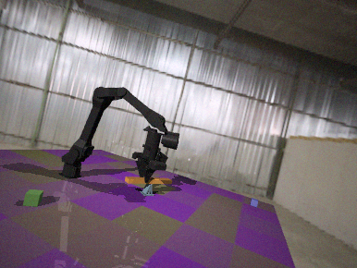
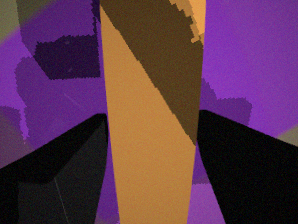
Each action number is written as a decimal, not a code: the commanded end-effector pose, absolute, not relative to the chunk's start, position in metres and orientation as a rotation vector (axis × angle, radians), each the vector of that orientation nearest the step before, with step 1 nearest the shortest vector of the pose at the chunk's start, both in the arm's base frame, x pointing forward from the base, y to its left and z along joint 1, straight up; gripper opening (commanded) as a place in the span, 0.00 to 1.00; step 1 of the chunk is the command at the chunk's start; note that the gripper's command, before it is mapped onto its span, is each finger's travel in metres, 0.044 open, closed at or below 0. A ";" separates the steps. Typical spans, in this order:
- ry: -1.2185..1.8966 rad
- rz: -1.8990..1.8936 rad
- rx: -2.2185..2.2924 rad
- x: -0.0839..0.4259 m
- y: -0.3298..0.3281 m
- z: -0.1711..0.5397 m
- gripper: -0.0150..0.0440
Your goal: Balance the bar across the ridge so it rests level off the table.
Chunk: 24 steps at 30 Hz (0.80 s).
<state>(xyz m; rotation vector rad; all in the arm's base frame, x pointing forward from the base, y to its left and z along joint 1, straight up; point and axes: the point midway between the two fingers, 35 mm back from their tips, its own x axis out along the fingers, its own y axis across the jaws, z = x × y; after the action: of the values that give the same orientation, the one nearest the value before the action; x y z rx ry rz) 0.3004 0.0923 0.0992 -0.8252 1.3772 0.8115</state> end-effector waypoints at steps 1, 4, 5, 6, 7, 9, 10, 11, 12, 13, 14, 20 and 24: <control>1.378 0.812 -0.825 0.300 0.092 0.099 0.57; 1.378 0.812 -0.825 0.300 0.092 0.099 0.57; 1.378 0.812 -0.825 0.300 0.092 0.099 0.57; 1.378 0.812 -0.825 0.300 0.092 0.099 0.57; 1.378 0.812 -0.825 0.300 0.092 0.099 0.57; 1.378 0.812 -0.825 0.300 0.092 0.099 0.61; 1.378 0.812 -0.825 0.300 0.092 0.099 0.66; 1.378 0.812 -0.825 0.300 0.092 0.099 0.70; 1.378 0.812 -0.825 0.300 0.092 0.099 0.75; 1.378 0.812 -0.825 0.300 0.092 0.099 0.79; 1.378 0.812 -0.825 0.300 0.092 0.099 0.83; 1.378 0.812 -0.825 0.300 0.092 0.099 1.00; 1.377 0.812 -0.825 0.304 0.093 0.130 1.00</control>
<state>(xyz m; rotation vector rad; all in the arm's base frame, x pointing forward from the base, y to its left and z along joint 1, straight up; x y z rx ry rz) 0.2989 0.0919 0.1103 -0.8240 1.3951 0.8175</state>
